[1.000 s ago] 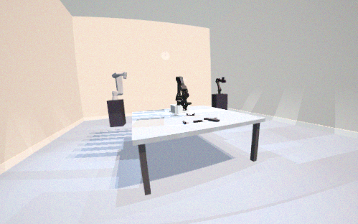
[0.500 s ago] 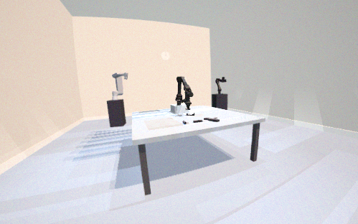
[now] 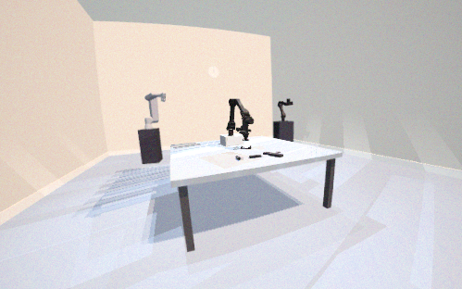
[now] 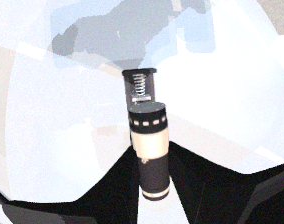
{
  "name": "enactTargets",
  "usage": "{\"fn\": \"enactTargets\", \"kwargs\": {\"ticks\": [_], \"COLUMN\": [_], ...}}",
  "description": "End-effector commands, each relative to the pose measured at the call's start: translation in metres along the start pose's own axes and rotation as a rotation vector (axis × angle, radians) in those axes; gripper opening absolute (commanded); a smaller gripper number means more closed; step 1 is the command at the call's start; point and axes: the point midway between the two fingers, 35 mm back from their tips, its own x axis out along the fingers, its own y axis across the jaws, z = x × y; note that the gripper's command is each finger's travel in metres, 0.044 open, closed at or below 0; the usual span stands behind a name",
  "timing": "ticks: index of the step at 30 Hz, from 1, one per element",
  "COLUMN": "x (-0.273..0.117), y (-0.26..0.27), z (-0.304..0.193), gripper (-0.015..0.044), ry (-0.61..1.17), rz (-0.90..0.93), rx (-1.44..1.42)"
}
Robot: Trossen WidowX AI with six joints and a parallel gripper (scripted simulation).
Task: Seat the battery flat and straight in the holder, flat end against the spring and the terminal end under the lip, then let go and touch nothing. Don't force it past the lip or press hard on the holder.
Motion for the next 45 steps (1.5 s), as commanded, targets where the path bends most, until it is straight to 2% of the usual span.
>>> {"fn": "enactTargets", "kwargs": {"ticks": [1, 19, 45], "x": [0.000, 0.040, 0.055], "y": [0.000, 0.001, 0.001], "z": [-0.001, -0.007, -0.001], "gripper": [0.0065, 0.0065, 0.0065], "ry": [-0.001, 0.247, 0.428], "rz": [-0.001, 0.003, 0.002], "rx": [0.026, 0.014, 0.015]}}
